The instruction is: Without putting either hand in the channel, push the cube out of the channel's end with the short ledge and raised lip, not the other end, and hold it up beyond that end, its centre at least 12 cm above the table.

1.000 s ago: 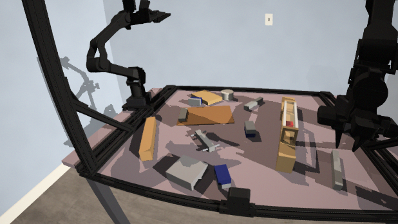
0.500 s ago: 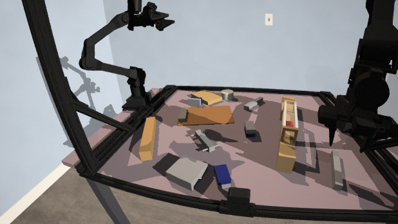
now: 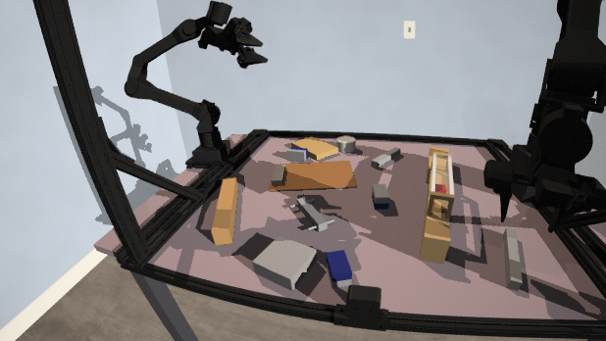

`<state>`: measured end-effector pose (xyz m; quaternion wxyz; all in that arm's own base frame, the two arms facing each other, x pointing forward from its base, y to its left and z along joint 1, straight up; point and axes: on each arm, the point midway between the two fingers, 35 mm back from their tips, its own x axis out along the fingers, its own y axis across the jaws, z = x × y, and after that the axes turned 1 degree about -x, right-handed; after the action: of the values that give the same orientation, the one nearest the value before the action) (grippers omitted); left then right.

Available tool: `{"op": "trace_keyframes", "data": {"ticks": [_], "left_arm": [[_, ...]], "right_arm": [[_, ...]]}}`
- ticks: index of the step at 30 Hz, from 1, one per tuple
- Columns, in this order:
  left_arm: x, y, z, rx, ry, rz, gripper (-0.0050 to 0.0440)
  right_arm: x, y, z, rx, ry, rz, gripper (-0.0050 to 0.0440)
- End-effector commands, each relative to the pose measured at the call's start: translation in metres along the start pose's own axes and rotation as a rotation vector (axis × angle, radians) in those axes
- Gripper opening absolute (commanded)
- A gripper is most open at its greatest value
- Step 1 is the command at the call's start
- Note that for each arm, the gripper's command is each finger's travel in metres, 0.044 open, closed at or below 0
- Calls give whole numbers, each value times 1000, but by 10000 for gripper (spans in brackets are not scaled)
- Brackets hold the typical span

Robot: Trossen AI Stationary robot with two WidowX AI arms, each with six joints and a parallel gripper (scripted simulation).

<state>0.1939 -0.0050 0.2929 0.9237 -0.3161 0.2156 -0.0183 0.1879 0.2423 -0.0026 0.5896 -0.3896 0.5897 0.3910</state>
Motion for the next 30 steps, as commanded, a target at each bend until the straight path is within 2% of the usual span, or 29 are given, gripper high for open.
{"op": "trace_keyframes", "data": {"ticks": [1,4,10,16,25,30], "left_arm": [[8,3,-21,-34,91,49,400],[10,3,-27,-38,115,64,400],[14,7,-61,-17,235,165,400],[11,11,-86,75,295,258,400],[4,12,-102,244,274,314,400],[-2,6,-104,383,203,295,400]], "right_arm": [[-1,0,-1,4,1,-2,400],[-1,0,-1,4,1,-2,400],[-1,0,-1,4,1,-2,400],[-1,0,-1,4,1,-2,400],[-1,0,-1,4,1,-2,400],[-1,0,-1,4,1,-2,400]]}}
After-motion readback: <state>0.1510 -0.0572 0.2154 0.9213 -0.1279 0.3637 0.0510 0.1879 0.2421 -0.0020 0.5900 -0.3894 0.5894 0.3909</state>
